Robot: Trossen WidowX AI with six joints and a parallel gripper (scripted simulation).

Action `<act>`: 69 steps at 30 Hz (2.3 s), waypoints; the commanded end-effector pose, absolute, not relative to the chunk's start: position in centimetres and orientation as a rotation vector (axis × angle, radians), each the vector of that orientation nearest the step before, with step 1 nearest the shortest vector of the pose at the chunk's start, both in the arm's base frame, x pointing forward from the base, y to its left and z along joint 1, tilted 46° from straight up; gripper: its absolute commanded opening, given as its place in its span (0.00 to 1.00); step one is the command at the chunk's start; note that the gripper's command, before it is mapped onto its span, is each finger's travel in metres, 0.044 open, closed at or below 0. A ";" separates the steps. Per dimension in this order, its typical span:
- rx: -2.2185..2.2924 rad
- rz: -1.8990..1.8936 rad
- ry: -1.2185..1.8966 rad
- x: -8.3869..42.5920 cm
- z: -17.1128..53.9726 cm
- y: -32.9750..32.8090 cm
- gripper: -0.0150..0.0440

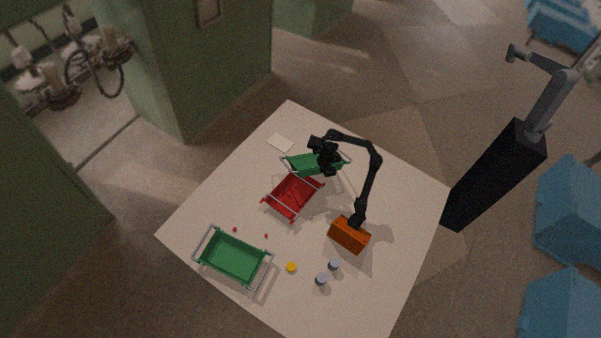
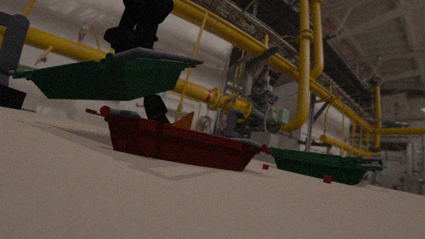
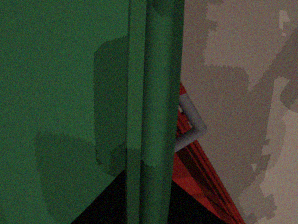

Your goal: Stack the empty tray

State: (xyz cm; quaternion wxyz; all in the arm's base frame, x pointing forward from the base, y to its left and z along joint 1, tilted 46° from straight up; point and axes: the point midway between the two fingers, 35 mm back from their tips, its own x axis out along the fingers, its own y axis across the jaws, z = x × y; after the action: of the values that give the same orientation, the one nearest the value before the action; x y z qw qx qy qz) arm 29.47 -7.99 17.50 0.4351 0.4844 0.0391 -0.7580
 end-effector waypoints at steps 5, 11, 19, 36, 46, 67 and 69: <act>1.129 -1.826 0.193 31.6 15.9 -4.6 0.25; 1.066 -1.806 0.253 32.6 14.3 -2.5 0.25; 0.980 -1.776 0.325 33.4 12.1 0.4 0.25; 0.862 -1.733 0.409 34.0 9.0 4.2 0.25; 0.862 -1.733 0.409 34.0 9.0 4.2 0.25; 0.861 -1.734 0.409 34.1 8.5 4.7 0.25; 0.860 -1.736 0.409 34.3 8.0 5.2 0.25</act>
State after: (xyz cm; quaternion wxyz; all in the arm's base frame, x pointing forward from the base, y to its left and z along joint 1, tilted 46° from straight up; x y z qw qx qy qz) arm 33.76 3.71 8.26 0.5391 0.3567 0.1739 -0.7429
